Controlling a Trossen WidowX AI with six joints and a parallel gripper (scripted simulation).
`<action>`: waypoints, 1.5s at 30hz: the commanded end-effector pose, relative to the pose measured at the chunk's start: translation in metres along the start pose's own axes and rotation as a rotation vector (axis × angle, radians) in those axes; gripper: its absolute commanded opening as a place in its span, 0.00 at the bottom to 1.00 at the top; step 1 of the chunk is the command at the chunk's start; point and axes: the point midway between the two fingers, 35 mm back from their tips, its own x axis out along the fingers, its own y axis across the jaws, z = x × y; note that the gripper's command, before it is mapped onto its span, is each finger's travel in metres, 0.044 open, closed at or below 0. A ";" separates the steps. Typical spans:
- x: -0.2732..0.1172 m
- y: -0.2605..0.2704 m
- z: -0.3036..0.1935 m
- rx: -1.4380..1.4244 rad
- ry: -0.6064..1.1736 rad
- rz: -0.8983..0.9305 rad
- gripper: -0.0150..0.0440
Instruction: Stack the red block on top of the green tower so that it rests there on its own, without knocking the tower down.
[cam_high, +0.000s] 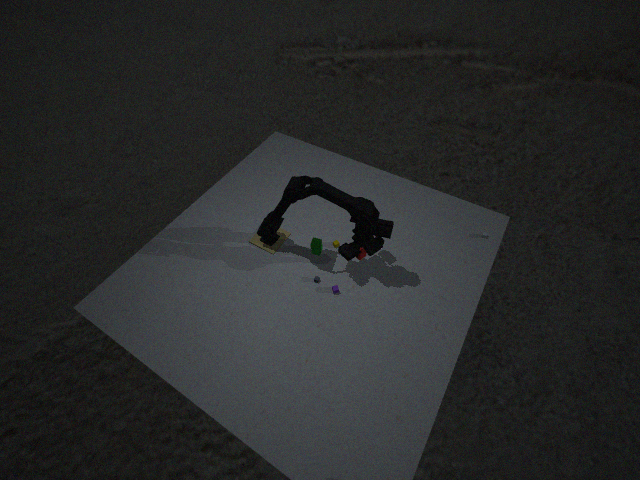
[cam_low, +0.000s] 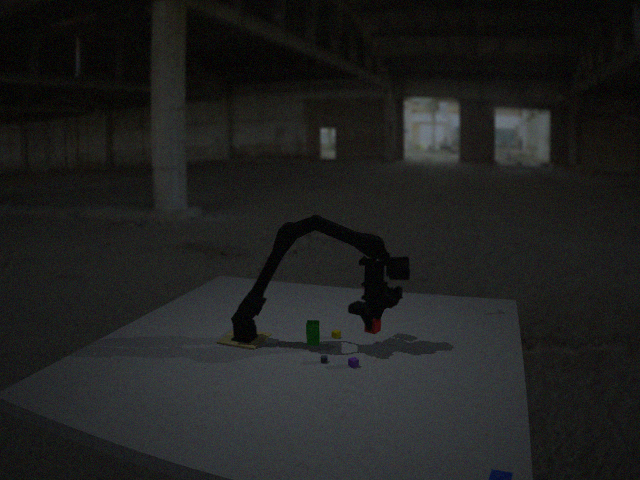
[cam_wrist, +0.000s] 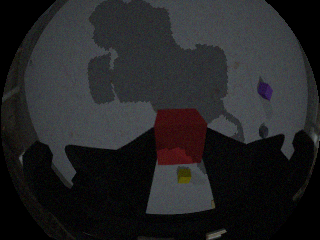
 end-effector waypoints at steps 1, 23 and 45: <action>-0.016 0.000 0.000 0.000 -0.003 -0.001 0.25; -0.074 0.000 0.000 0.000 -0.003 -0.001 0.25; -0.090 -0.047 -0.064 0.000 0.002 -0.004 0.25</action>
